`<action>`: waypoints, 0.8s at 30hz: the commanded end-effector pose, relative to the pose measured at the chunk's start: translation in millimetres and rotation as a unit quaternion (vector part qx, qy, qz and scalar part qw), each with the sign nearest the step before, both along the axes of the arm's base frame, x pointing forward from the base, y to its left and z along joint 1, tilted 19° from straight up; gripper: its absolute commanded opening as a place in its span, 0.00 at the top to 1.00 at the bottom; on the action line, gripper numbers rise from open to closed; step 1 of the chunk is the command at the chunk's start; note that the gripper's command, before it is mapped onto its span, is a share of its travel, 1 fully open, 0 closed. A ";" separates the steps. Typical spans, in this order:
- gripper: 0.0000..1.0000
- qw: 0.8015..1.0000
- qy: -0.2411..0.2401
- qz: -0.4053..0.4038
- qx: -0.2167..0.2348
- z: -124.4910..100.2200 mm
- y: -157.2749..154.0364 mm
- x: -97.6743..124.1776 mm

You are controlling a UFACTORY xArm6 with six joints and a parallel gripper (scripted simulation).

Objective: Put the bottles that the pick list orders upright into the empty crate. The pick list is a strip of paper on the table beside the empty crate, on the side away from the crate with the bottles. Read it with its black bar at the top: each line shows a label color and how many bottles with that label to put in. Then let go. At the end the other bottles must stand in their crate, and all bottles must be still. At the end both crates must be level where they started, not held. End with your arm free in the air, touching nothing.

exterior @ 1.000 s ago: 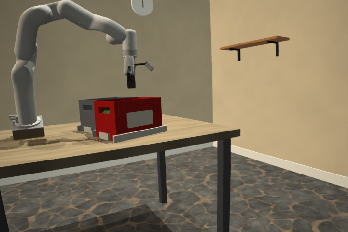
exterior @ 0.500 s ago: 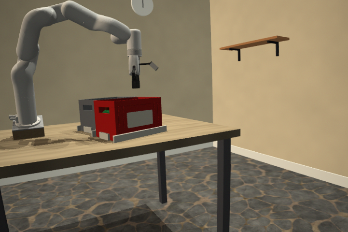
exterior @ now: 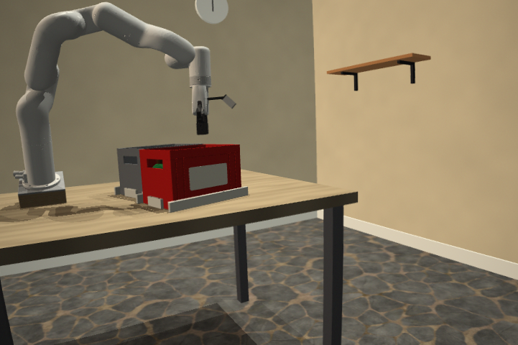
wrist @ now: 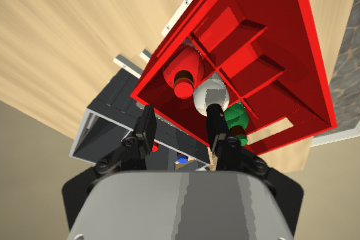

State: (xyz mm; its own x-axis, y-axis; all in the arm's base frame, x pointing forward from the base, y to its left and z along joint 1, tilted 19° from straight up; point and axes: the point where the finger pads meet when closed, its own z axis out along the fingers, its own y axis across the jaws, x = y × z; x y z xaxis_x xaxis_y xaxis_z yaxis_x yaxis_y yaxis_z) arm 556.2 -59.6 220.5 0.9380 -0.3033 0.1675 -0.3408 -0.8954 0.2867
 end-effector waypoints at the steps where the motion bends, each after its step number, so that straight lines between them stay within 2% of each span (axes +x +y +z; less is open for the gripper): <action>1: 0.35 1.000 -0.003 0.000 0.000 -3.7 -1.7 1.6; 24: 0.35 1.000 -0.003 0.000 0.000 -27.7 -9.9 3.3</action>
State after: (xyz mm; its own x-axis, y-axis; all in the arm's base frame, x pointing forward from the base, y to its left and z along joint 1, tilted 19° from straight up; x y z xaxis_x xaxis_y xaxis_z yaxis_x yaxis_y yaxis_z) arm 558.1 -68.5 195.0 0.9379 -0.3032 0.1682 -0.3409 -0.8954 0.2864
